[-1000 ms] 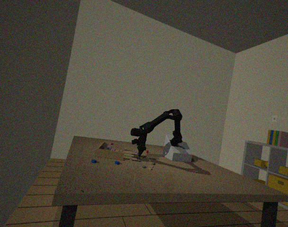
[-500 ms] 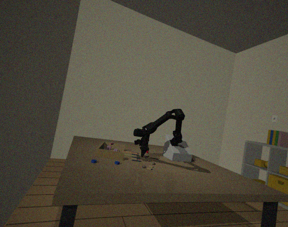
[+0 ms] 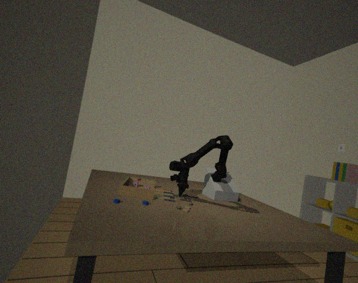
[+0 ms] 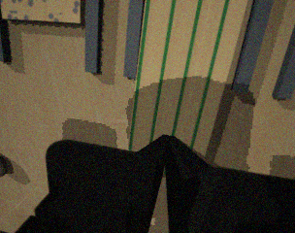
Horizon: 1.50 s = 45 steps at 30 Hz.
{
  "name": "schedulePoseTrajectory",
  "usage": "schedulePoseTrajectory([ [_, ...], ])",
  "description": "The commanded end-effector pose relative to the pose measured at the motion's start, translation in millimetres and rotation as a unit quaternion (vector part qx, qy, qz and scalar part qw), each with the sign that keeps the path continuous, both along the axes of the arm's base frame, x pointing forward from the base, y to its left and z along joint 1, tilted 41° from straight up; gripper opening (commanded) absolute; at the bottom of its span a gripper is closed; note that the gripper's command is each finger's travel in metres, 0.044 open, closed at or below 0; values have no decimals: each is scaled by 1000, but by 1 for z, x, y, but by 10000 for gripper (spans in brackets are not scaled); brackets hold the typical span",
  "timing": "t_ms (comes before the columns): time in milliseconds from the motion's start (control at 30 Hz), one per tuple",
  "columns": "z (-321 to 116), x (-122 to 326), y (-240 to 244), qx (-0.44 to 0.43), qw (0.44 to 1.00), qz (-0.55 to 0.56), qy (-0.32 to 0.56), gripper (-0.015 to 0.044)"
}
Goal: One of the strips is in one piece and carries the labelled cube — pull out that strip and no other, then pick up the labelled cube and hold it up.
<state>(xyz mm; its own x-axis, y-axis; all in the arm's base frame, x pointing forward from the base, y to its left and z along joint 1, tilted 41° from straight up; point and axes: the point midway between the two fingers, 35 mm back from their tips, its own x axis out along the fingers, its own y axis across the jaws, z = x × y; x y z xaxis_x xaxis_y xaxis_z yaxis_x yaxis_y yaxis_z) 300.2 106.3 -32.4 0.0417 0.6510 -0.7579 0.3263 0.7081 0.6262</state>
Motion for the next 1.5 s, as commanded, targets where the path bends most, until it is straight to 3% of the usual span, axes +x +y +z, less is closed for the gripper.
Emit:
schedulePoseTrajectory([
  [0, -1, -13, 6, 1, 1000, 5, 9, 0],
  [1467, 11, -76, 22, 2, 1000, 5, 11, 0],
])
